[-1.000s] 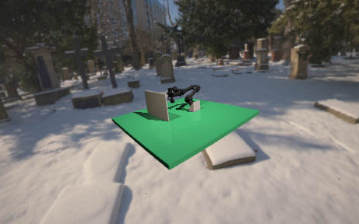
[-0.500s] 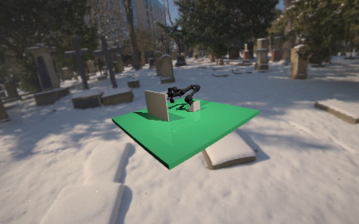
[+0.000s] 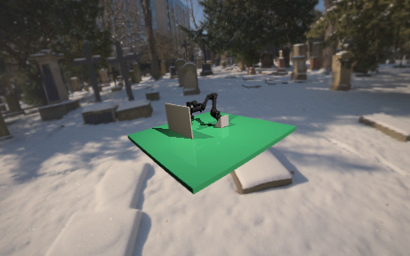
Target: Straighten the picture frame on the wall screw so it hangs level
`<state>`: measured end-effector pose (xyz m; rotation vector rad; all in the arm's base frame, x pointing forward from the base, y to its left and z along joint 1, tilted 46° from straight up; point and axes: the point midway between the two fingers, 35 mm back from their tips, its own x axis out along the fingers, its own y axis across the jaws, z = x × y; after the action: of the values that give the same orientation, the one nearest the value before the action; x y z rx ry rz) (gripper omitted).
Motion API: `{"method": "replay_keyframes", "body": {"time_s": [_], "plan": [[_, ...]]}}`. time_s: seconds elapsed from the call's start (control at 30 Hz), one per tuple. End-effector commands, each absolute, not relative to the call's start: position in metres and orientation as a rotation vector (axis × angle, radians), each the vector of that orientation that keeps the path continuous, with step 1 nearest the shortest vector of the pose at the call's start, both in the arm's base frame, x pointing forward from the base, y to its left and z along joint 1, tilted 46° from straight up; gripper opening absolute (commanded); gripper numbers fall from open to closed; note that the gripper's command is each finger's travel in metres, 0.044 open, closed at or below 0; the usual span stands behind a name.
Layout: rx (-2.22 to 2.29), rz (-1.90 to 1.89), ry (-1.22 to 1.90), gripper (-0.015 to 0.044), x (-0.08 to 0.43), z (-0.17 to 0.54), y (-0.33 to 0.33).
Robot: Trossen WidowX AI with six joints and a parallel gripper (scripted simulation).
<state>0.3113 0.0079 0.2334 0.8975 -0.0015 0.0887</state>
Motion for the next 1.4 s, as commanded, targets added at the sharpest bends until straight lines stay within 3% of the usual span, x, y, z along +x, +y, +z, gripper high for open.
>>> {"method": "replay_keyframes", "body": {"time_s": [0.0,1.37], "plan": [[0.899,0.088,-0.011,0.0260,0.318,0.235,0.008],[0.899,0.089,-0.013,0.0260,0.358,0.237,0.011]]}}
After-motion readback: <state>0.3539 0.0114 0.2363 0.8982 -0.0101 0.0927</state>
